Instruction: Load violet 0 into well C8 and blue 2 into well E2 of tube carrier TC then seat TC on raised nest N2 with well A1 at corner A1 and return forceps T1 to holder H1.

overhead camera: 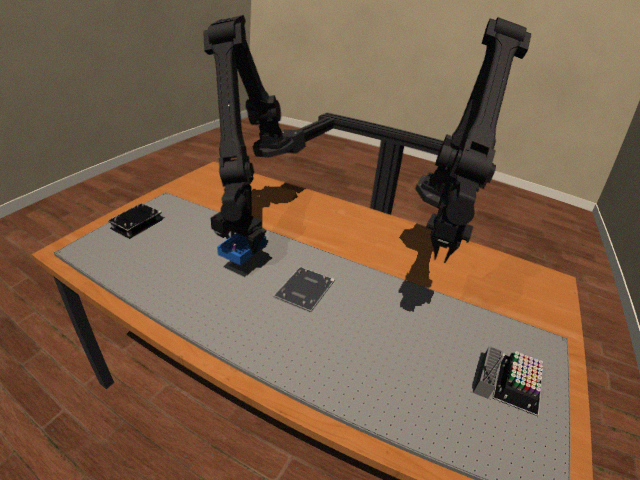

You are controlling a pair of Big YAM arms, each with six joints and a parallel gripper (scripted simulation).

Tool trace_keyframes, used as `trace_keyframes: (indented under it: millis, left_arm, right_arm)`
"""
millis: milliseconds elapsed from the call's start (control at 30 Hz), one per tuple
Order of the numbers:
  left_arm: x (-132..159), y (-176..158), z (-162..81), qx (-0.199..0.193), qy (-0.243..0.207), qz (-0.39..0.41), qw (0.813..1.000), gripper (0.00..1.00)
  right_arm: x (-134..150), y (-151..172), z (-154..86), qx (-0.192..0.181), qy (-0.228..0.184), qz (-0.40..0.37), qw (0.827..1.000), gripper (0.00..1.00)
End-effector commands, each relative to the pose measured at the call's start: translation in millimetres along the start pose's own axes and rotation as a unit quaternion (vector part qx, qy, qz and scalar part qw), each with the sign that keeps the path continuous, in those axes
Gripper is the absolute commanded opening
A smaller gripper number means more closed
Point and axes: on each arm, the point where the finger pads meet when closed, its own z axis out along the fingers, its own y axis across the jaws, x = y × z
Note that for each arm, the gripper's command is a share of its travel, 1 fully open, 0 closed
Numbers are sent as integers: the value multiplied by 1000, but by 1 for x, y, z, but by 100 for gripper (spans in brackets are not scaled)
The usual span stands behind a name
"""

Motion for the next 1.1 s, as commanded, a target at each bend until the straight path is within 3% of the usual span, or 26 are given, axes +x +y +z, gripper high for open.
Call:
trace_keyframes:
  millis: [0, 1067]
  left_arm:
    - [3, 0, 1, 0, 9, -4, 1000, 24]
    - [3, 0, 1, 0, 9, -4, 1000, 24]
  right_arm:
    - [-15, -2, -16, -12, -22, -3, 1000, 0]
    - [-18, -53, -15, -10, -23, -3, 1000, 0]
